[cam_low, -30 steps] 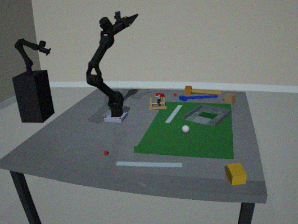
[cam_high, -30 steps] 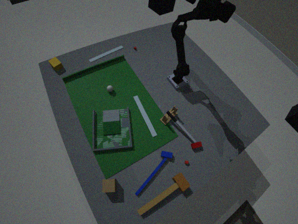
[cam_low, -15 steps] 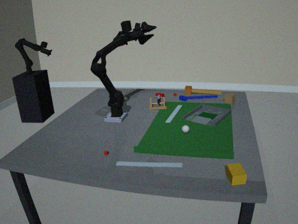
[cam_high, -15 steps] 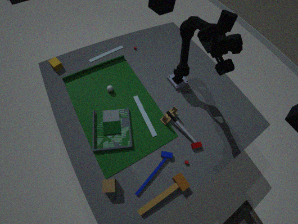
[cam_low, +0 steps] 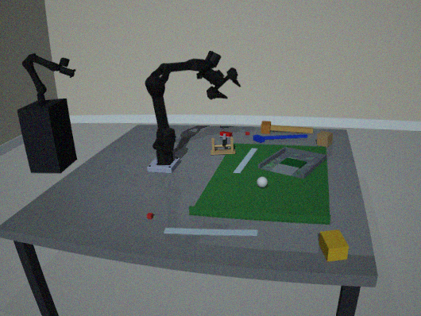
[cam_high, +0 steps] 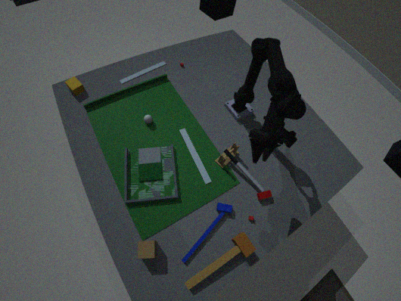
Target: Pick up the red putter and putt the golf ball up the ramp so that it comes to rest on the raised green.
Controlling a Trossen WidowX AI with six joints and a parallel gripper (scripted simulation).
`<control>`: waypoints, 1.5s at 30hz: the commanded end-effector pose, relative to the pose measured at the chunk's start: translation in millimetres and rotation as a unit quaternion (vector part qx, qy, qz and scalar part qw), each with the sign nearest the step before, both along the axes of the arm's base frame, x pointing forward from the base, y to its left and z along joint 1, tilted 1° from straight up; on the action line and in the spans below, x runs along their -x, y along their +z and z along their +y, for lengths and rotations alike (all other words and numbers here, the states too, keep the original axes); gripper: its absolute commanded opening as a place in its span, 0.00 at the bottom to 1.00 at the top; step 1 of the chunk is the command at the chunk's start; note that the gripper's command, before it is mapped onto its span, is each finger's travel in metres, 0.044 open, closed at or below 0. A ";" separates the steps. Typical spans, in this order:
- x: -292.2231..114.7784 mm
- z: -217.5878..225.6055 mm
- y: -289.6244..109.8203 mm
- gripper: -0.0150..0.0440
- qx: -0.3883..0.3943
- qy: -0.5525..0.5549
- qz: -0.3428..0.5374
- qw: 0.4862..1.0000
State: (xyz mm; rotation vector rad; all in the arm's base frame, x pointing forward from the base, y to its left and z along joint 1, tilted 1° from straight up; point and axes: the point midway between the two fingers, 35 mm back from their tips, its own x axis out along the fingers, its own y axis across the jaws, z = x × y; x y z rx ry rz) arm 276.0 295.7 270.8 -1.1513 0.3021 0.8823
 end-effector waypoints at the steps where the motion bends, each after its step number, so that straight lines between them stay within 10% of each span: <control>1: -1.0 -4.1 -57.4 1.00 0.071 0.018 0.088 0.993; 13: 25.6 -41.7 -175.9 1.00 0.203 0.036 0.336 0.919; 45: 28.4 -49.9 -232.8 1.00 0.207 0.037 0.345 0.915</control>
